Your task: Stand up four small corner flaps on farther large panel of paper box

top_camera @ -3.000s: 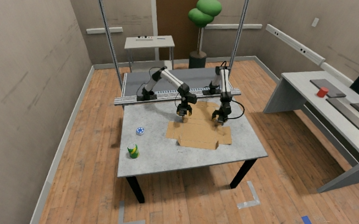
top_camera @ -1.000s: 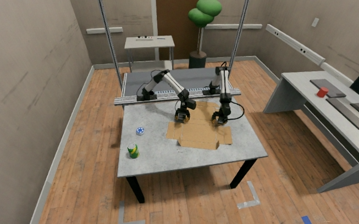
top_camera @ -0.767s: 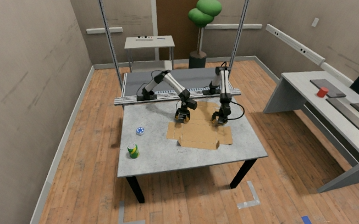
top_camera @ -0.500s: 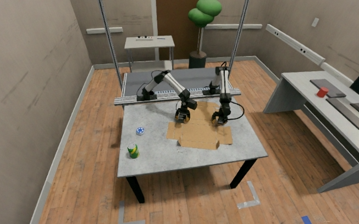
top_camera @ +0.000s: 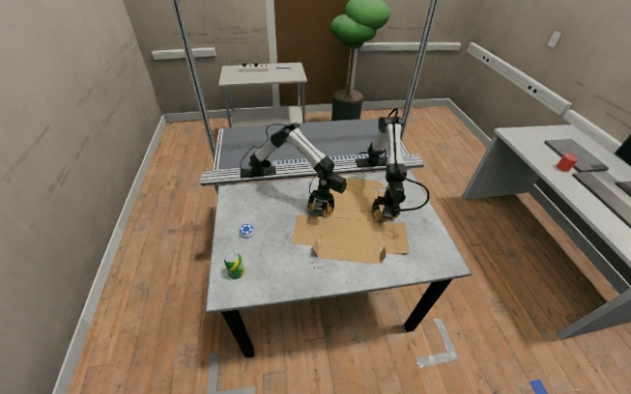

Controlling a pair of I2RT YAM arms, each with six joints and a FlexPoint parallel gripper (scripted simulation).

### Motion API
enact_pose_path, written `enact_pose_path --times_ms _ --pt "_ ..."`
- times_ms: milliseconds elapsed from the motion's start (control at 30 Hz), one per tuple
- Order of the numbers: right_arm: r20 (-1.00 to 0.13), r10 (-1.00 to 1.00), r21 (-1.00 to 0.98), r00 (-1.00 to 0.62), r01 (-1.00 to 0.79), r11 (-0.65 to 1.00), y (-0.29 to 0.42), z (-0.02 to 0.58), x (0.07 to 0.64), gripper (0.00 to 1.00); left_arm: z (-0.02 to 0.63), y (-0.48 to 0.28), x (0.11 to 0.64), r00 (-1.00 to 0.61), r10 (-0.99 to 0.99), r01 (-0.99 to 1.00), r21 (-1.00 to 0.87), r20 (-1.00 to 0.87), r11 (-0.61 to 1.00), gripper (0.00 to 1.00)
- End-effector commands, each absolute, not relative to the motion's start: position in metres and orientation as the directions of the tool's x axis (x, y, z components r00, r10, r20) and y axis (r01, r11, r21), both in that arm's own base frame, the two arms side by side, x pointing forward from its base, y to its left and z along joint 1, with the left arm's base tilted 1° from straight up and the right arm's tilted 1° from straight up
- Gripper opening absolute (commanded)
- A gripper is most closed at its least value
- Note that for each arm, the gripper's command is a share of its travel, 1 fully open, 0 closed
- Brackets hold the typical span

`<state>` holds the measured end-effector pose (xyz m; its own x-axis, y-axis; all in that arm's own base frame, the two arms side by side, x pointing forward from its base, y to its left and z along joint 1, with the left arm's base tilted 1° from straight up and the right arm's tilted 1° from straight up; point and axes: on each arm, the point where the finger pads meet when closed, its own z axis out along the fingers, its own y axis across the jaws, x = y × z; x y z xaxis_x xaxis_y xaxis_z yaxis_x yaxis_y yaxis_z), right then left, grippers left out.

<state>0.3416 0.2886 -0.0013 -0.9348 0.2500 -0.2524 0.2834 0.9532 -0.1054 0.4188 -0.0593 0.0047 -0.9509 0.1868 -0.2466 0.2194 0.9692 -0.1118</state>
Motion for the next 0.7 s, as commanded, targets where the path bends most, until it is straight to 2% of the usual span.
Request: enact_pose_path --times_ms 0,433,500,667 --pt "-0.230 0.241 -0.177 -0.943 0.284 0.942 0.277 -0.015 0.334 0.77 0.004 -0.069 0.420 -0.943 0.191 0.231 -0.125 -0.274 0.965 0.77" --pt "-0.230 0.241 -0.177 -0.943 0.284 0.942 0.277 -0.015 0.334 0.77 0.020 -0.074 0.422 -0.934 0.190 0.235 -0.122 -0.302 0.964 0.77" --pt "-0.227 0.242 -0.175 -0.943 0.284 0.943 0.277 -0.015 0.334 0.77 0.000 -0.075 0.417 -0.948 0.193 0.231 -0.128 -0.252 0.965 0.77" --pt "-0.221 0.243 -0.171 -0.945 0.282 0.944 0.278 -0.016 0.333 0.77 0.021 -0.078 0.421 -0.934 0.189 0.235 -0.122 -0.301 0.964 0.77"
